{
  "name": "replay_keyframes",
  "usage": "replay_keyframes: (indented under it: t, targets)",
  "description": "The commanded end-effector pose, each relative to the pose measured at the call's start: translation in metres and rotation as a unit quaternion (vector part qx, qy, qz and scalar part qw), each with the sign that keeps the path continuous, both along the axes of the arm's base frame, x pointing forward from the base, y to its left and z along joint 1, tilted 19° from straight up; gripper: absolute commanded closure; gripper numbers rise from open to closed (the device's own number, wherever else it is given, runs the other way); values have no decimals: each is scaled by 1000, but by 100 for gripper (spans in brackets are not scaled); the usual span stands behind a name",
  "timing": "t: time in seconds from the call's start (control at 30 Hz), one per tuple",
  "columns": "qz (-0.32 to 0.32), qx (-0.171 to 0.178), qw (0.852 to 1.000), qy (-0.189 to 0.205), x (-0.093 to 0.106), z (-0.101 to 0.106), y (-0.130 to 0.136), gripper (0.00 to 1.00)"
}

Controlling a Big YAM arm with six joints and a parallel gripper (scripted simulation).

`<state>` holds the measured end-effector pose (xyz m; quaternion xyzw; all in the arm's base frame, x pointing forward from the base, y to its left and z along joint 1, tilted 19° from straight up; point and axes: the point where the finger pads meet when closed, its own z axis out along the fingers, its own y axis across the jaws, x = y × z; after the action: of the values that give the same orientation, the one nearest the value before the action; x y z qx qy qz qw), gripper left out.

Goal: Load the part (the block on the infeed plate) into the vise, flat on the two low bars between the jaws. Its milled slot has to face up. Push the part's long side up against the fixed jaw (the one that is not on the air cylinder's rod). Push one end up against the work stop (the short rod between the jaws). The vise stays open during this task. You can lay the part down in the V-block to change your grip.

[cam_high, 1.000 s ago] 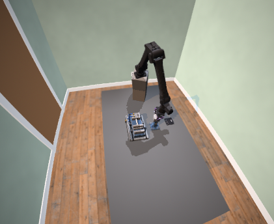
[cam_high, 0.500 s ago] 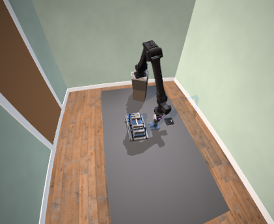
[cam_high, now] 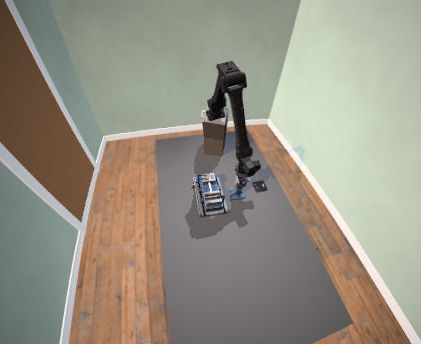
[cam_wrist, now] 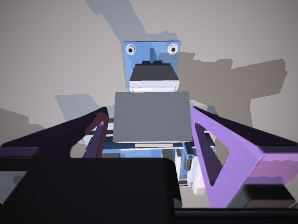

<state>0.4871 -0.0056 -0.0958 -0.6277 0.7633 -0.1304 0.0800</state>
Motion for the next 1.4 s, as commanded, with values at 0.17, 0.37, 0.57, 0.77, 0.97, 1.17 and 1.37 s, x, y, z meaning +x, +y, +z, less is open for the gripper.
replay_keyframes:
  t: [0.17,0.37,0.57,0.77,0.97,1.17,1.37]
  targets:
    - [18,36,999,-26,8,13,-8,19]
    - [25,57,998,-31,11,12,-8,19]
    - [36,89,995,-34,10,9,-8,19]
    - [44,120,991,-26,2,-4,-8,19]
    - [53,137,988,-44,9,11,-9,19]
    - [60,167,984,-36,5,-2,-8,19]
    - [70,190,978,-50,13,3,-10,19]
